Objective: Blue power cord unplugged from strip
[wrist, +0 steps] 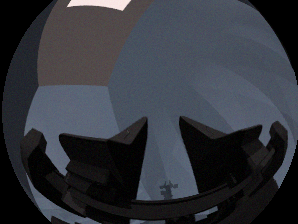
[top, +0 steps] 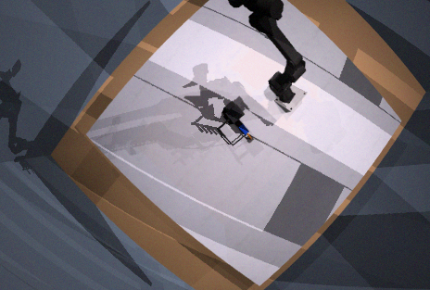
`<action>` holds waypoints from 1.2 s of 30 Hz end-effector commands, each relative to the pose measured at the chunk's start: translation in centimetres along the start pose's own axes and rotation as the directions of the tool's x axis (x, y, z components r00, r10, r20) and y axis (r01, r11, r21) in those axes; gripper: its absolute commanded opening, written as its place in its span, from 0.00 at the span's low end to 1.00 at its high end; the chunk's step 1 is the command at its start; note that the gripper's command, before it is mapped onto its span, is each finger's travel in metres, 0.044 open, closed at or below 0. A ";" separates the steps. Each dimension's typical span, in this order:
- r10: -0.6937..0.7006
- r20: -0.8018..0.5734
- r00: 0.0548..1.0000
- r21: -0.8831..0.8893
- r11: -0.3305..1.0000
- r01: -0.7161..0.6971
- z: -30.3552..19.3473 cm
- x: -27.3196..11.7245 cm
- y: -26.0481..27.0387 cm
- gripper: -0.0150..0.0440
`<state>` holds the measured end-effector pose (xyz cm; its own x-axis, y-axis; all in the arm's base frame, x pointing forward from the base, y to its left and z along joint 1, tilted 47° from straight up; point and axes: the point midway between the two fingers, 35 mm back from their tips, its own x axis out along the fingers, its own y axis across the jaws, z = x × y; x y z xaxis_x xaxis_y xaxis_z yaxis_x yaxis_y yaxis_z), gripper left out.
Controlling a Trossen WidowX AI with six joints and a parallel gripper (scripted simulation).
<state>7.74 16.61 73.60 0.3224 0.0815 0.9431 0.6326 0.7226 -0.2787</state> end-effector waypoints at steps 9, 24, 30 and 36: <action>-0.303 -0.132 0.944 0.155 0.934 0.322 -6.6 -1.8 -14.8 0.53; -0.399 -0.521 0.755 0.174 0.816 0.551 -23.5 -6.1 -20.9 0.53; -0.339 -0.681 0.649 0.141 0.809 0.571 -30.8 -8.3 -19.2 0.53; -0.232 -0.820 0.524 0.109 0.835 0.540 -37.5 -11.0 -15.2 0.53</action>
<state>17.40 -20.15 63.54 0.5317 -0.6762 0.5100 0.6079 0.7239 0.3260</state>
